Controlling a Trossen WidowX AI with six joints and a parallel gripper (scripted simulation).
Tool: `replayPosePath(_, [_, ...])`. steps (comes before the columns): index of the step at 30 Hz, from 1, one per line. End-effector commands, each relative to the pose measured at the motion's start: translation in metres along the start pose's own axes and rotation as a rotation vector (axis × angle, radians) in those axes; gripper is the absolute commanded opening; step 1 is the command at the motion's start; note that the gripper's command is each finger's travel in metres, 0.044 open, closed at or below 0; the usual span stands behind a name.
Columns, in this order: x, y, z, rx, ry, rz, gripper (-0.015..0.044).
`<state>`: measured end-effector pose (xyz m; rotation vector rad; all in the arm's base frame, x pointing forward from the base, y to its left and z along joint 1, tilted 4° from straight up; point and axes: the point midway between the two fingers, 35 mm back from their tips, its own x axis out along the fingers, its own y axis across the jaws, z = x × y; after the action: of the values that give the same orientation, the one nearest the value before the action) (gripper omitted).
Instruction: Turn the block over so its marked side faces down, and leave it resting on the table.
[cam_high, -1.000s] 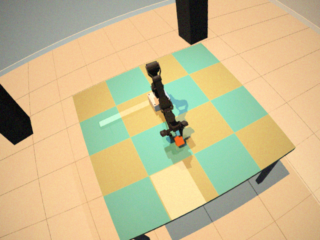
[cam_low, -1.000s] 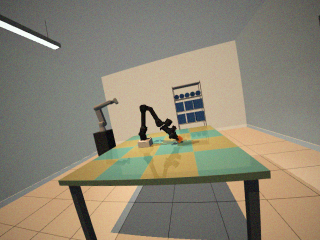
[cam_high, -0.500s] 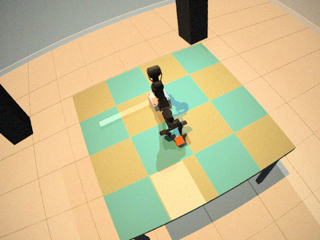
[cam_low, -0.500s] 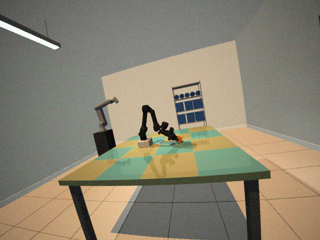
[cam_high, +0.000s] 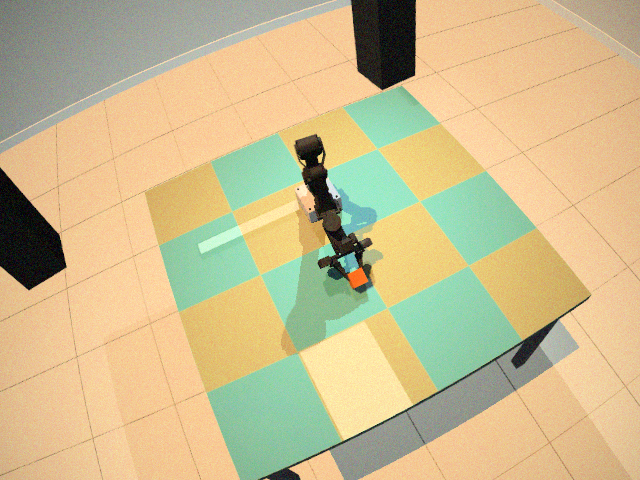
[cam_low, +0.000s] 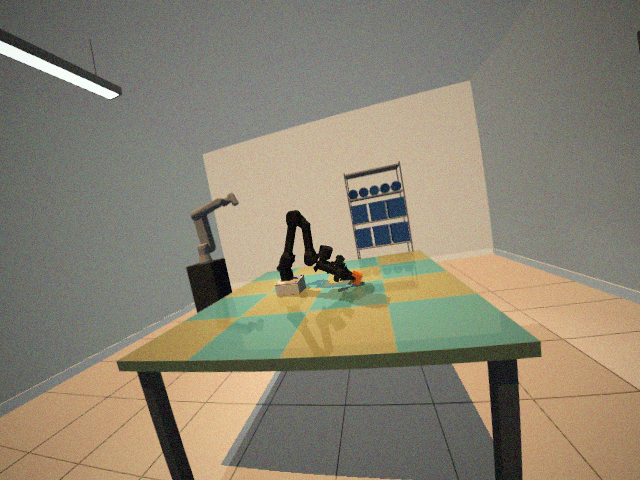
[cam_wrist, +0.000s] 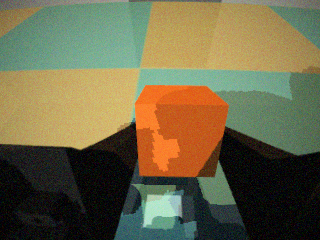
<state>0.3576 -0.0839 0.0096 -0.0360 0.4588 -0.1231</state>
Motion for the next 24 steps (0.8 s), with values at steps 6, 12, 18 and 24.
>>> replayPosePath(6, [-0.0010,0.0007,0.0004,0.002,-0.007,0.004,0.0000])
replayPosePath(12, [-0.0010,0.0007,0.0004,0.002,-0.007,0.004,0.0131])
replayPosePath(18, [-0.0010,0.0007,0.0004,0.002,-0.007,0.004,0.0289])
replayPosePath(24, [-0.0010,0.0007,0.0004,0.002,-0.007,0.004,0.0440])
